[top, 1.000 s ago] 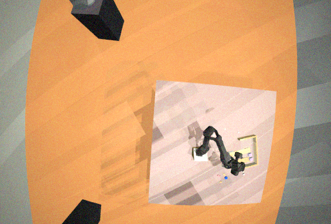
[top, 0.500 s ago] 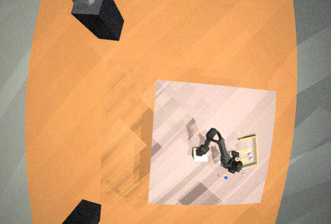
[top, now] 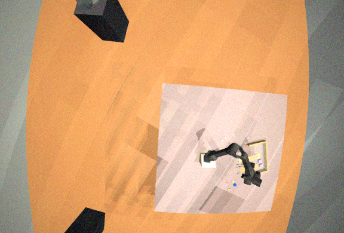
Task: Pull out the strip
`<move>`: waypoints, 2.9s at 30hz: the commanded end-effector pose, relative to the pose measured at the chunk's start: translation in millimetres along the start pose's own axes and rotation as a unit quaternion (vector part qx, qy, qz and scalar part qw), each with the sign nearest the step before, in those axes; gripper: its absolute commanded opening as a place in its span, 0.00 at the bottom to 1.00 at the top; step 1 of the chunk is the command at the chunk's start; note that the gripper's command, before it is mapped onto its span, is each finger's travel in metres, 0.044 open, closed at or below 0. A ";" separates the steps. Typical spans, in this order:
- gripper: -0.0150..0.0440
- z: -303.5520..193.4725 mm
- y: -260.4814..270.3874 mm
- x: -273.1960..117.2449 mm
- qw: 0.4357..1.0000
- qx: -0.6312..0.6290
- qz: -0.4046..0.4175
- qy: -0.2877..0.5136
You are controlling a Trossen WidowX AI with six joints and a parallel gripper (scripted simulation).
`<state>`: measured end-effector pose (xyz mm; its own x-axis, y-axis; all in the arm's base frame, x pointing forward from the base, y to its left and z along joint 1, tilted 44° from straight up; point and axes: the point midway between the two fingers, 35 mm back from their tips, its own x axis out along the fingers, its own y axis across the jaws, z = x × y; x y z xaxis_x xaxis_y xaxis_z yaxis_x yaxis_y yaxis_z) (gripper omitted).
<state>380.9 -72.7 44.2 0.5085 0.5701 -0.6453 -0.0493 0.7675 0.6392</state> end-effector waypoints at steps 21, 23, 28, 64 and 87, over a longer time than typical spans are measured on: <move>0.25 -20.4 -64.4 105.5 0.942 -0.135 0.075 0.299; 0.25 -21.0 -64.4 106.4 0.942 -0.135 0.075 0.299; 0.25 -25.0 -64.0 113.0 0.942 -0.135 0.075 0.299; 0.25 -60.6 -56.1 160.0 0.942 -0.135 0.076 0.299; 0.25 -62.6 -55.6 162.3 0.942 -0.135 0.076 0.299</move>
<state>412.9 -5.2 -121.0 -0.0935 0.6778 -0.7293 -0.3471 0.6643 0.6619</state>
